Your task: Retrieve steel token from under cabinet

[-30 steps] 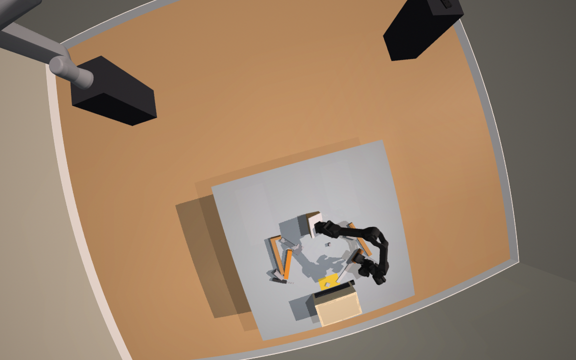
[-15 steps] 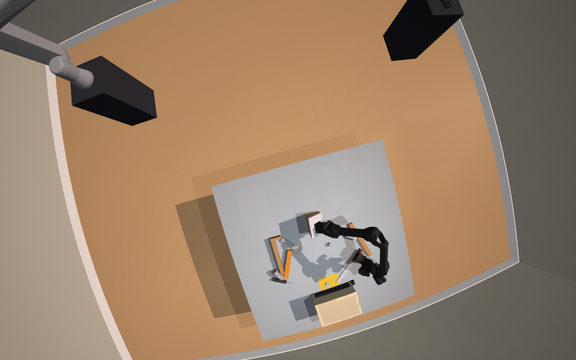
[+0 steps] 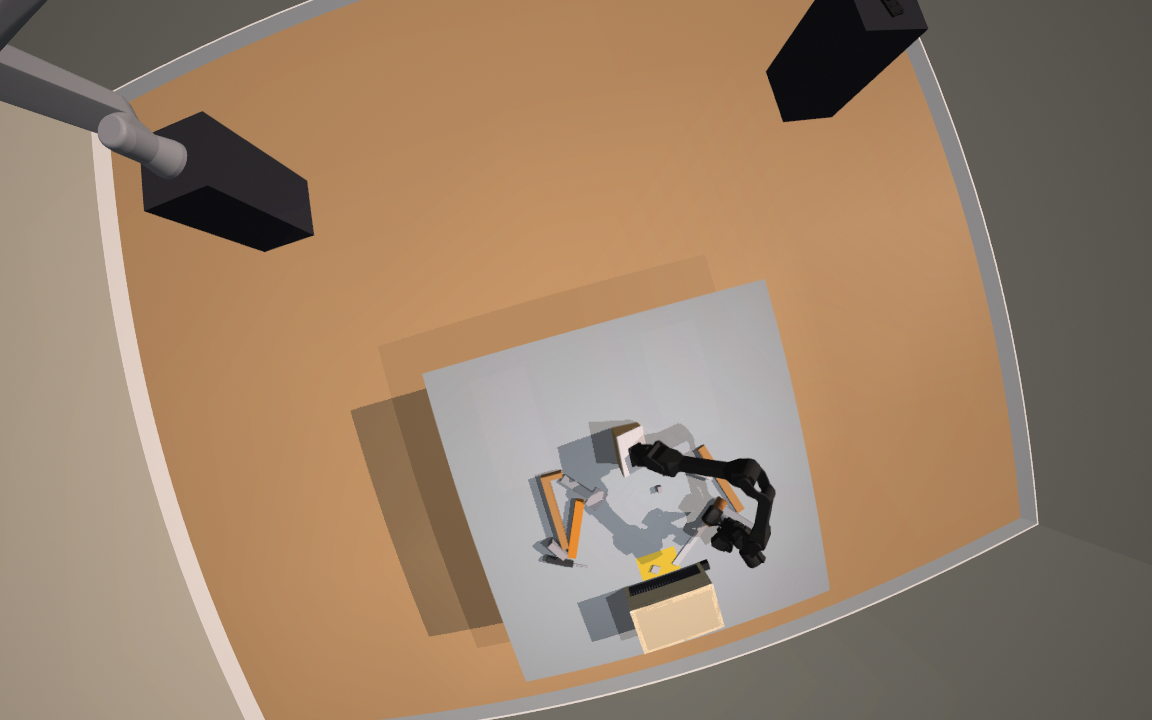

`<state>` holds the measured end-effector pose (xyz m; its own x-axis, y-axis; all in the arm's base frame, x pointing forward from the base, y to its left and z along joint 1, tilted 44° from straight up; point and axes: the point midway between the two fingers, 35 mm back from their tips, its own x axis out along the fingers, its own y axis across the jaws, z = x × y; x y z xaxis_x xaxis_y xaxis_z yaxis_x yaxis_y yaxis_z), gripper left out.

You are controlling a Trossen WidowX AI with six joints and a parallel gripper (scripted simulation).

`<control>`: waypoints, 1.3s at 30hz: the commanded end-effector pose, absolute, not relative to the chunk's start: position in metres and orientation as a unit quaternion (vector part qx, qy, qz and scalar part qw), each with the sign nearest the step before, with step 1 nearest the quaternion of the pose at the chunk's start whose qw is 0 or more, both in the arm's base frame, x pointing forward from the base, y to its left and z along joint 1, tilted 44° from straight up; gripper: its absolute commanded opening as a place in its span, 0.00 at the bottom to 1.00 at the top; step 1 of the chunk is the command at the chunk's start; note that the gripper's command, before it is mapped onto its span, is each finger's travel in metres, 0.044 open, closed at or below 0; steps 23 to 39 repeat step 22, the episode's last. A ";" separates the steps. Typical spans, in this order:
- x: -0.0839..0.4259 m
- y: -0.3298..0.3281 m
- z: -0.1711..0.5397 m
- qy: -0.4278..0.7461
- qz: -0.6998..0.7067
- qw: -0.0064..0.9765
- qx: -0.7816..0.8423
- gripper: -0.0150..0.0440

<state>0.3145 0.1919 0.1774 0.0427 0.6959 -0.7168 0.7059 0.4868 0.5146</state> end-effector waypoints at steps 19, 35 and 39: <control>0.318 0.211 0.157 0.690 -0.005 0.515 0.508 0.71; 0.318 0.214 0.153 0.691 -0.005 0.515 0.508 0.71; 0.318 0.214 0.153 0.691 -0.005 0.515 0.508 0.71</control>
